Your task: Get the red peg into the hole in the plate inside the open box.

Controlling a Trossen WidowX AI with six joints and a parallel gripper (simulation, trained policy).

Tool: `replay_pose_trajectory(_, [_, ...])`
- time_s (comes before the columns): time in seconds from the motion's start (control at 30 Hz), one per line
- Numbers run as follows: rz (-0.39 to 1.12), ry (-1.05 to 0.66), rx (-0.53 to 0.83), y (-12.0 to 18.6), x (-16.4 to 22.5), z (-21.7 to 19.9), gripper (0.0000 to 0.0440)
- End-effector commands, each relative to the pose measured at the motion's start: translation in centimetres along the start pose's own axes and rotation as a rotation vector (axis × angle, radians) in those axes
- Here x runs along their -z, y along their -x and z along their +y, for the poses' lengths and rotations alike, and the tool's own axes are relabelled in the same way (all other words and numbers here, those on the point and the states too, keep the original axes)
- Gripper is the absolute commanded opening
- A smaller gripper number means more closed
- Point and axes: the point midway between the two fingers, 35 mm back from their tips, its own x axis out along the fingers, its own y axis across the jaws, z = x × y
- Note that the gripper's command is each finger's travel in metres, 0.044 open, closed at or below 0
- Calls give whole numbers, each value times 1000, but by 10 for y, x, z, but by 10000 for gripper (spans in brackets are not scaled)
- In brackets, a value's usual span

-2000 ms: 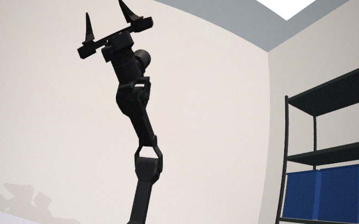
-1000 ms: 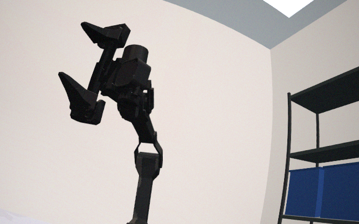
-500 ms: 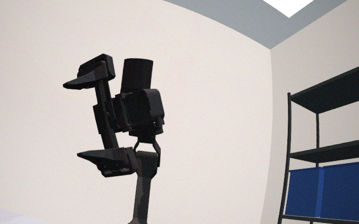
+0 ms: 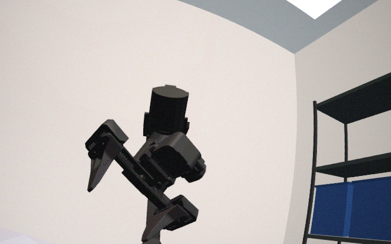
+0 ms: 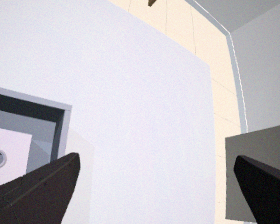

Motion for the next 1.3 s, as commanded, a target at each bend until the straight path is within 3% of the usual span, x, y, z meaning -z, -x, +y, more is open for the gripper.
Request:
replay_pose_trajectory(0.0, [54, -91, -73, -1, 6, 26, 440])
replay_pose_trajectory(0.6, [387, -545, -289, 34, 34, 143, 440])
replay_pose_trajectory(1.27, [815, -867, -221, 91, 82, 254, 440])
